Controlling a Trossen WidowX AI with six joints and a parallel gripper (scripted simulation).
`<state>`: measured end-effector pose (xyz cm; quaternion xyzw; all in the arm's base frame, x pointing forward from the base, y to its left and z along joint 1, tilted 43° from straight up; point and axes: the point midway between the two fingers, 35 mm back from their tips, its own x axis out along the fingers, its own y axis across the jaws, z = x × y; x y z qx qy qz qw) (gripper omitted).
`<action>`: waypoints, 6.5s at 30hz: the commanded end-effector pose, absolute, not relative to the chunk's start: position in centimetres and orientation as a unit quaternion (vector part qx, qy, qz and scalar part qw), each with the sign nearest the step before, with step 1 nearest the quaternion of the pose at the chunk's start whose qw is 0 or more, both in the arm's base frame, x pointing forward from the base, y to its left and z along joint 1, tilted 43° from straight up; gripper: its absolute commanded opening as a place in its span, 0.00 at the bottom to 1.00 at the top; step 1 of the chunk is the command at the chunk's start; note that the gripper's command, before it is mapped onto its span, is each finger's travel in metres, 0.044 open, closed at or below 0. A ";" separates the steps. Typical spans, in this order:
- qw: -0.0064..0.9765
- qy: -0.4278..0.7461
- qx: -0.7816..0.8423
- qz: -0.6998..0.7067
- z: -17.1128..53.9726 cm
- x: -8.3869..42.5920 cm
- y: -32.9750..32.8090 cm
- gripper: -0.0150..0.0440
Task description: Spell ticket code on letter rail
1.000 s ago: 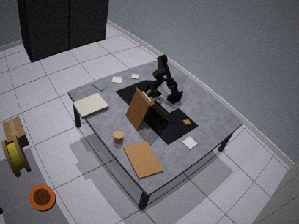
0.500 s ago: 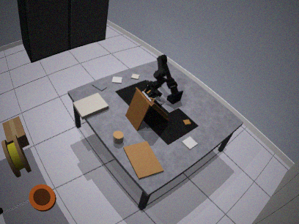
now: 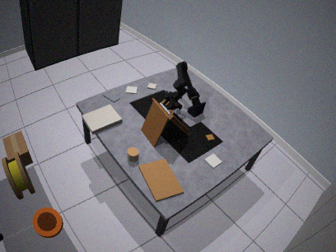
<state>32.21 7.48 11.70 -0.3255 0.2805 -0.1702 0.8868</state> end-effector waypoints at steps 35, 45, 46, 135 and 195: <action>0.888 0.278 -0.323 -0.172 10.5 32.6 9.2 0.25; 0.888 0.278 -0.323 -0.171 10.2 32.7 9.6 0.25; 0.889 0.278 -0.323 -0.171 10.1 32.7 9.6 0.25; 0.889 0.278 -0.322 -0.171 8.8 30.9 12.7 0.75; 0.889 0.279 -0.322 -0.171 9.6 29.3 13.8 0.75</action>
